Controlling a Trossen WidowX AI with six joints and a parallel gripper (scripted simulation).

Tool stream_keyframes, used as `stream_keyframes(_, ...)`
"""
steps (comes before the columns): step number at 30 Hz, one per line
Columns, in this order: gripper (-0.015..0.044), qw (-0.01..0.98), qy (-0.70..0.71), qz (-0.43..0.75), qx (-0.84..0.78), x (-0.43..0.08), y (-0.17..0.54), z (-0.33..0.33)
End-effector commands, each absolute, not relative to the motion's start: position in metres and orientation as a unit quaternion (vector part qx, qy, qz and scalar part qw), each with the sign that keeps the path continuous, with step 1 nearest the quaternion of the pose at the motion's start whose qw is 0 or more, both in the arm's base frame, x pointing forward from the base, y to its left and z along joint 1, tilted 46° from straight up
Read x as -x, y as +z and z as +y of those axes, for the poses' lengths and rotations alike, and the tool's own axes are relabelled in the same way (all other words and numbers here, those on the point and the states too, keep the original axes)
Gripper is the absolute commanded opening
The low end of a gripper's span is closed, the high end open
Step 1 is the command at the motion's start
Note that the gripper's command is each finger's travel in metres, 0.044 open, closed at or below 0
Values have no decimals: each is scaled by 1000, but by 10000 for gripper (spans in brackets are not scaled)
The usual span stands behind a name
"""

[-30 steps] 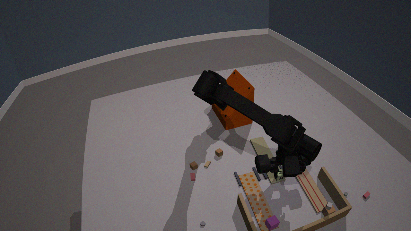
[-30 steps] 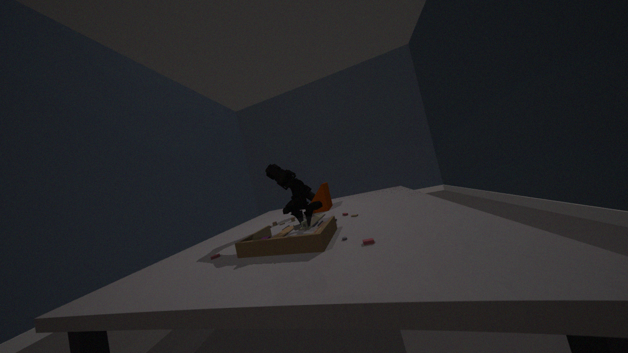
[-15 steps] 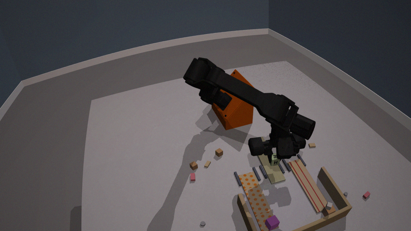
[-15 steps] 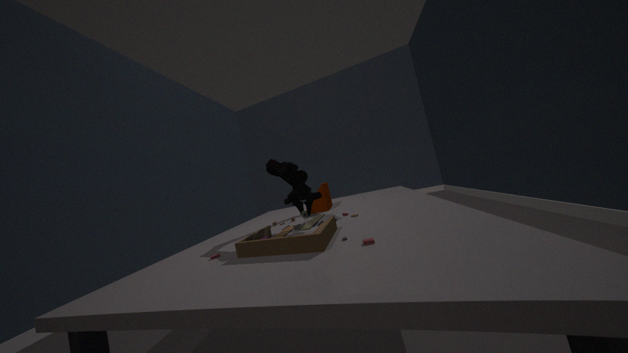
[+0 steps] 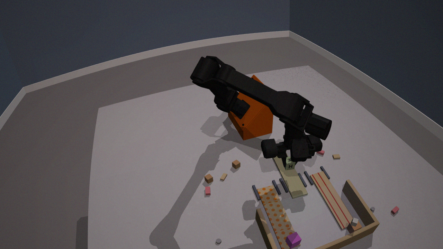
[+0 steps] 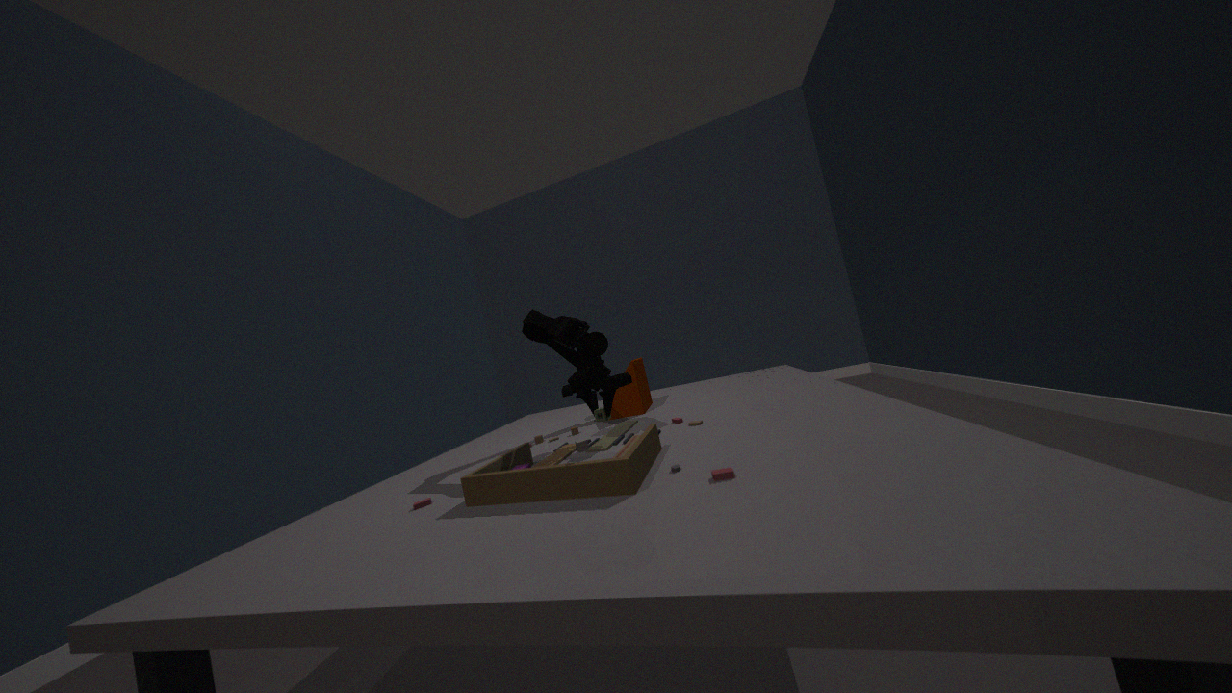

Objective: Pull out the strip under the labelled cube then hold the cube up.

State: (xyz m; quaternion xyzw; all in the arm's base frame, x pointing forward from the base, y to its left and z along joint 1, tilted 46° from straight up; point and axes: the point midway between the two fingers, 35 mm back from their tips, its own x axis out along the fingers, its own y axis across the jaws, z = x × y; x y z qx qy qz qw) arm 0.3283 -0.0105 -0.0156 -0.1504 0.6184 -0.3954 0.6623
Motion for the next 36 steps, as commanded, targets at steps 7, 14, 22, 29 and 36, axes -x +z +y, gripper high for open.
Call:
stream_keyframes(7, 0, 662, -396, 619, 148, -304, -14, -9)
stream_keyframes(14, 0, 662, -396, 619, 148, -307, 10, 15)
stream_keyframes(22, 0, 662, -396, 619, 148, -307, 10, 16)
stream_keyframes(29, 0, 662, -396, 619, 148, -307, 10, 16)
stream_keyframes(36, 0, 662, -396, 619, 148, -307, 10, 16)
